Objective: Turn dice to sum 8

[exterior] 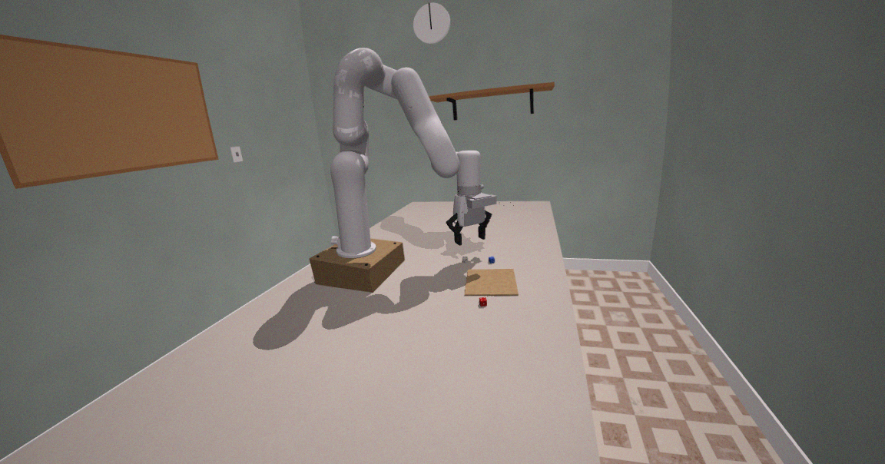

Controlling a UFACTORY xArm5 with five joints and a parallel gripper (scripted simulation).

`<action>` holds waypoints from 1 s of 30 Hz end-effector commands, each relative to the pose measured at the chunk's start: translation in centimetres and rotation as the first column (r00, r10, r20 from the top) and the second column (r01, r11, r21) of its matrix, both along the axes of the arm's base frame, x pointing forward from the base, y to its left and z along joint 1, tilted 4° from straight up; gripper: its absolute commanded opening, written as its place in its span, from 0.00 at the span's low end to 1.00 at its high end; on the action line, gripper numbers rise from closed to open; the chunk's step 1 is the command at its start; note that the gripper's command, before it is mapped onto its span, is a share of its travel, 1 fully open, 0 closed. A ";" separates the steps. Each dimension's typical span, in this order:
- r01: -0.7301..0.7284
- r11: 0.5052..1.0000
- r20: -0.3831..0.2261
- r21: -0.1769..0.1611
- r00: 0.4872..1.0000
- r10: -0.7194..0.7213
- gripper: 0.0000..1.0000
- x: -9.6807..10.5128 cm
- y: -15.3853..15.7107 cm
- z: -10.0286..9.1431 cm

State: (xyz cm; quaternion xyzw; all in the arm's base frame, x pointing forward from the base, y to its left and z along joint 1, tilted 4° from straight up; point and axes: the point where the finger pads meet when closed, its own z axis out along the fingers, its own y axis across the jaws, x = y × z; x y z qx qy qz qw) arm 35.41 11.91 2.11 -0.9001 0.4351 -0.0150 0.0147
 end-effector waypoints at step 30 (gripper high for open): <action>0.151 0.989 0.010 -0.002 0.989 -0.151 1.00 3.8 -9.4 8.4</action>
